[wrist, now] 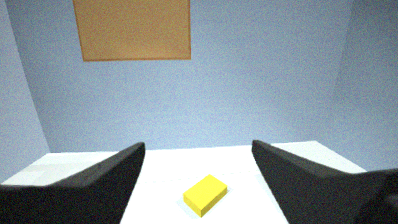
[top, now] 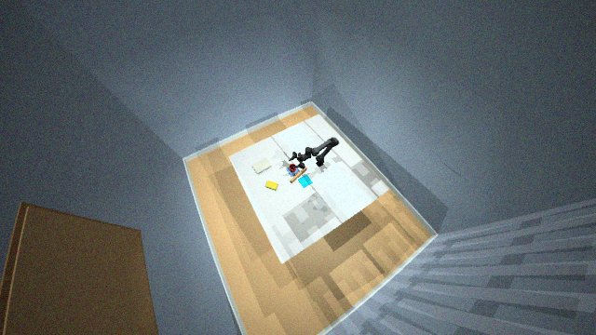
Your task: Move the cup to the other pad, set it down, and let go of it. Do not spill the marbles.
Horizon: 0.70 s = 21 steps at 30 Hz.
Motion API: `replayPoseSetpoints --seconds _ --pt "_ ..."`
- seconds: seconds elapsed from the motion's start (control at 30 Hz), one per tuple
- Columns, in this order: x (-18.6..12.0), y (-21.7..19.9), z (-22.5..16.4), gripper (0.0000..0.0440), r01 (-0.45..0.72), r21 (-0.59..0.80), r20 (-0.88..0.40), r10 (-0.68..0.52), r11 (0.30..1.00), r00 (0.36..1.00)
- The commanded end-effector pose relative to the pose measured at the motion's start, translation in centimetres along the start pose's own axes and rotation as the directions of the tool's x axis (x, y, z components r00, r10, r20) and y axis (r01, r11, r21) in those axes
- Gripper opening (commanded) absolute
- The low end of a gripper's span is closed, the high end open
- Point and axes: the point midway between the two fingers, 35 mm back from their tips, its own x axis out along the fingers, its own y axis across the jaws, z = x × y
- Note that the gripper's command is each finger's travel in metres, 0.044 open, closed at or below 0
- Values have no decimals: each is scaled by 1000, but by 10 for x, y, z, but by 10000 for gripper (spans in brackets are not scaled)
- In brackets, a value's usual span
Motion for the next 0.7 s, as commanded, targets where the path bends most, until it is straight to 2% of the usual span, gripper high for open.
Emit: replayPoseSetpoints --seconds 0.0,0.37,0.43,0.67 --pt "0 0 -1 374 3 1 -5 -3 1000 1000" --pt "1 3 -17 85 17 17 -117 -14 1000 993" --pt "2 5 -21 46 16 19 -146 -13 1000 989" --pt "5 13 -30 64 1 33 -238 7 999 971"
